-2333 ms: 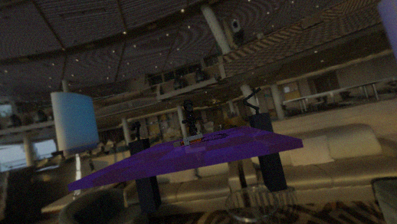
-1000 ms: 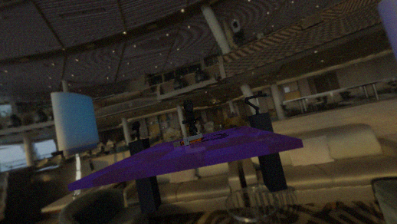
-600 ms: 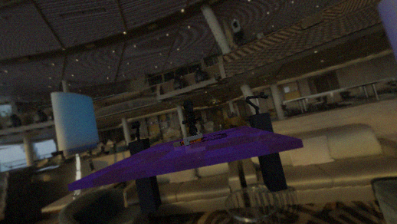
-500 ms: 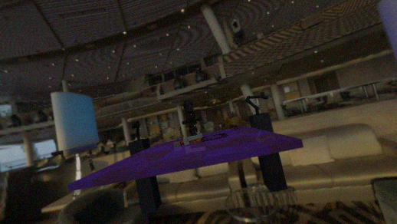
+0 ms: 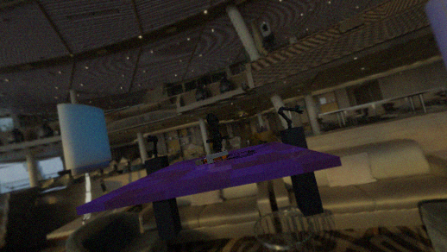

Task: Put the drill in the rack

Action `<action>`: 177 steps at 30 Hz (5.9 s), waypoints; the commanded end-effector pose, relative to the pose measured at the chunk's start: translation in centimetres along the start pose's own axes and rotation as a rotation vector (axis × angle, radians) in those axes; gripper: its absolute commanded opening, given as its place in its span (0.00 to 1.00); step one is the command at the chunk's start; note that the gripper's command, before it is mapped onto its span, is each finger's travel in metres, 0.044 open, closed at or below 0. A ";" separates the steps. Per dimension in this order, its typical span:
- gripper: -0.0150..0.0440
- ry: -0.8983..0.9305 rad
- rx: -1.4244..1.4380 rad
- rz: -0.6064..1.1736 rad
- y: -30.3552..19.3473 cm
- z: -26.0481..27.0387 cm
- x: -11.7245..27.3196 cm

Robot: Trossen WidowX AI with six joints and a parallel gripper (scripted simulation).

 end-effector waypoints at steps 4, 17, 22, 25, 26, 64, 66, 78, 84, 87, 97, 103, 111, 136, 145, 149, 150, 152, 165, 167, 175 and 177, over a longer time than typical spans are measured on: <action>0.61 0.003 -0.003 -0.015 0.5 -0.1 5.1; 1.00 -0.012 0.458 -0.023 1.1 -4.8 3.7; 1.00 -0.018 0.784 -0.010 0.8 -8.7 1.1; 1.00 -0.018 0.974 0.000 0.2 -11.0 -0.5; 1.00 -0.017 1.035 0.003 -0.1 -11.7 -1.0; 1.00 -0.020 1.569 0.001 -1.3 -15.7 -4.6; 1.00 -0.020 1.569 0.001 -1.3 -15.6 -5.0; 1.00 -0.020 1.569 0.001 -1.2 -15.1 -6.9; 1.00 -0.019 1.569 0.001 -1.2 -14.8 -7.8; 1.00 -0.019 1.569 0.000 -1.2 -14.6 -8.3; 0.64 -0.018 1.572 0.004 -1.2 -14.7 -8.2; 0.38 -0.018 1.572 0.004 -1.2 -14.7 -8.2; 0.25 -0.018 1.571 0.003 -1.3 -14.8 -8.2; 0.25 -0.021 1.569 0.004 -1.6 -18.0 -8.1; 0.30 -0.017 1.566 0.004 -1.7 -18.8 -8.3; 0.48 -0.017 1.566 0.004 -1.7 -18.8 -8.3; 0.52 -0.017 1.566 0.004 -1.7 -18.8 -8.3; 0.61 -0.017 1.566 0.004 -1.7 -18.8 -8.3; 1.00 -0.021 1.569 0.004 -1.7 -18.0 -8.6; 1.00 -0.021 1.569 0.004 -1.6 -17.9 -8.6; 1.00 -0.021 1.569 0.003 -1.6 -17.7 -8.7; 1.00 -0.021 1.569 0.003 -1.5 -17.6 -8.7</action>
Point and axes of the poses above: the point midway between the two fingers, 35 mm back from their tips, its own x axis back along the fingers, its own z axis across the jaws, y = z × x, the point moved 8 cm from there along x, back along the fingers, and after that the axes turned 7 degrees about x, right-handed, at the moved point
